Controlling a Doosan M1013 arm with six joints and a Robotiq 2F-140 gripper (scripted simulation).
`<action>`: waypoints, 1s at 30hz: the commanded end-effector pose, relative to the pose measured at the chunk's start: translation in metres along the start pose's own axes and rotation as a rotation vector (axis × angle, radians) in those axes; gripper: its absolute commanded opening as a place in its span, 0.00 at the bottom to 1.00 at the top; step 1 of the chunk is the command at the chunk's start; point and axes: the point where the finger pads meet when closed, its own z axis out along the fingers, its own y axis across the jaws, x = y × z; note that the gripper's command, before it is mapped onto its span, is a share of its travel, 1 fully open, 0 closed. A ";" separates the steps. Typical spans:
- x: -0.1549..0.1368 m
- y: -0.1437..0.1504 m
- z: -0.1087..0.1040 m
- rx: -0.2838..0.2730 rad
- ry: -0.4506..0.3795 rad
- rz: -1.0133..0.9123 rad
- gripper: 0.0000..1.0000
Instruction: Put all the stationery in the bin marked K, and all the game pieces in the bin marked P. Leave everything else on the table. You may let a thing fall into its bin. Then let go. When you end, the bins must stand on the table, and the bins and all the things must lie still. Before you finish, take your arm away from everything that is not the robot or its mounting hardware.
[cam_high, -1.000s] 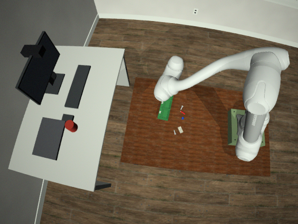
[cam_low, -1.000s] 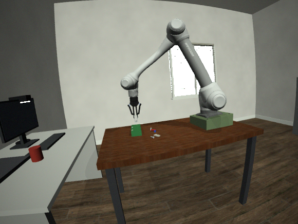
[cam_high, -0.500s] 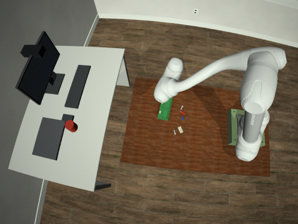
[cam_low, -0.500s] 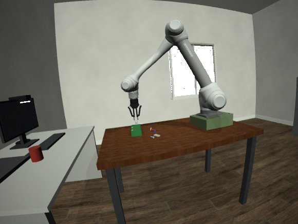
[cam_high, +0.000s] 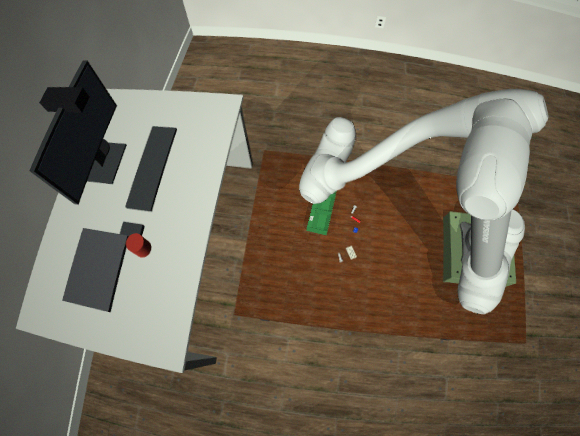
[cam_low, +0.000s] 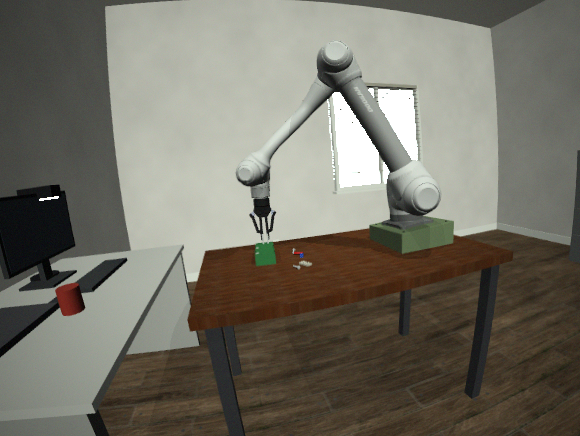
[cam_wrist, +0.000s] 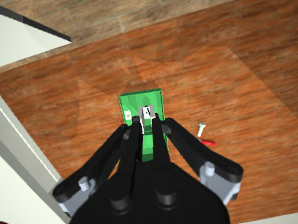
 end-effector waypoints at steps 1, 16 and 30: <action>0.000 0.000 0.002 0.000 0.000 0.000 0.06; 0.000 0.000 0.005 0.000 0.000 0.000 0.18; 0.000 0.000 0.005 0.000 0.000 0.000 0.18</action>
